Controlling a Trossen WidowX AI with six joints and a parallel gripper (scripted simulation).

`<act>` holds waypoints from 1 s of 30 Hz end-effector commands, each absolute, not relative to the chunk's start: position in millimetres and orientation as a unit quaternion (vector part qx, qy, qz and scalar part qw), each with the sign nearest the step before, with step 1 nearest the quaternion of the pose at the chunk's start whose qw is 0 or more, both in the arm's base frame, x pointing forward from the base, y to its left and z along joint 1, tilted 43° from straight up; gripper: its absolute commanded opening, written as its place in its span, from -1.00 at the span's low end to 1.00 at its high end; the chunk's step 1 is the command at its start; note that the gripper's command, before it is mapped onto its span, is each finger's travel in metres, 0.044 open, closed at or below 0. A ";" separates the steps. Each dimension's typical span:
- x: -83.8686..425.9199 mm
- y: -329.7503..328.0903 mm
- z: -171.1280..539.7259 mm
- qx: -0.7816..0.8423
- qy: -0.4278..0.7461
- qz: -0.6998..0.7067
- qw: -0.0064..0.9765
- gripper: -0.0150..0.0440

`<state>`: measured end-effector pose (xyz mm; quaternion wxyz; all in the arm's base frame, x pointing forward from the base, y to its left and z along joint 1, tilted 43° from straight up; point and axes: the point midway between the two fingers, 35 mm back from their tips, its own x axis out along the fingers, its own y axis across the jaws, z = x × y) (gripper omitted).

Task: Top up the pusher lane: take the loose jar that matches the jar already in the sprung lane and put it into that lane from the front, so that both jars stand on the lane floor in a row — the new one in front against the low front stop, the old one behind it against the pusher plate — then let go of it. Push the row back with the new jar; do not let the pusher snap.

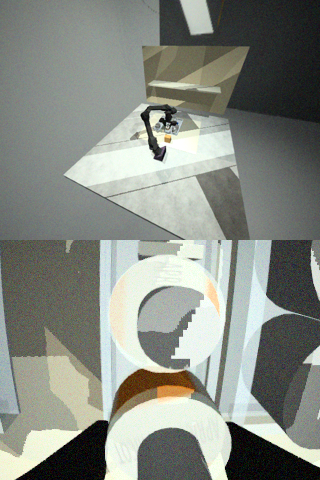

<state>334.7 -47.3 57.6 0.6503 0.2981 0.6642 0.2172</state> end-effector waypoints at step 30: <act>345.6 -49.7 61.9 0.298 0.651 0.218 0.663 -0.49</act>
